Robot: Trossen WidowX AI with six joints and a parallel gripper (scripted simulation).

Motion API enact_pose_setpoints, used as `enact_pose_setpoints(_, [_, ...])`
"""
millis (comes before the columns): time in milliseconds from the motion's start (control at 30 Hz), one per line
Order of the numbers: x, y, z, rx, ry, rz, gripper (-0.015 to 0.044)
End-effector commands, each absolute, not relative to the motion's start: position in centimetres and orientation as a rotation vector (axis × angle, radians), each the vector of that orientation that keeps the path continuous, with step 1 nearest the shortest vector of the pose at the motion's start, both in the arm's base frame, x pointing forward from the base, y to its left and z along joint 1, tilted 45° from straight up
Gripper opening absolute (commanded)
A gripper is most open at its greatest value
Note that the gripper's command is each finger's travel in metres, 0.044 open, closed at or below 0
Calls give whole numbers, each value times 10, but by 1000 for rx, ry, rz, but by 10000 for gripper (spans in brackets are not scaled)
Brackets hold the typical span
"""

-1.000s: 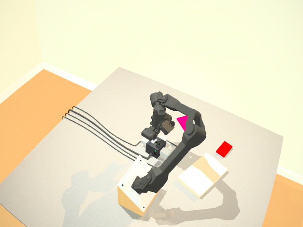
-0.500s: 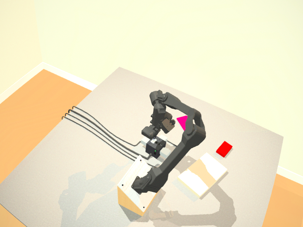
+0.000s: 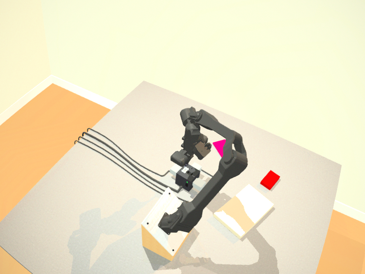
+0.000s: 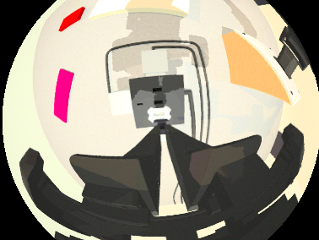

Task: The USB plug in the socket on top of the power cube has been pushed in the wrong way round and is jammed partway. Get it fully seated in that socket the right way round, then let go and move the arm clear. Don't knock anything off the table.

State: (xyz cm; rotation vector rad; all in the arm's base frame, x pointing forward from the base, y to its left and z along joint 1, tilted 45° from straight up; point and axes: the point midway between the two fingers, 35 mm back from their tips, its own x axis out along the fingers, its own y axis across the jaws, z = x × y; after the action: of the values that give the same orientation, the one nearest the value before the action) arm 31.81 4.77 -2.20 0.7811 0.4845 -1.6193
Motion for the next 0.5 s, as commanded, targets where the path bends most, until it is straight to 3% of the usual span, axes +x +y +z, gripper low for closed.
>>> enact_pose_setpoints(0, [318,48,-22,752,516,-1608,0])
enact_pose_setpoints(467, [317,47,-23,474,783,-1458,0])
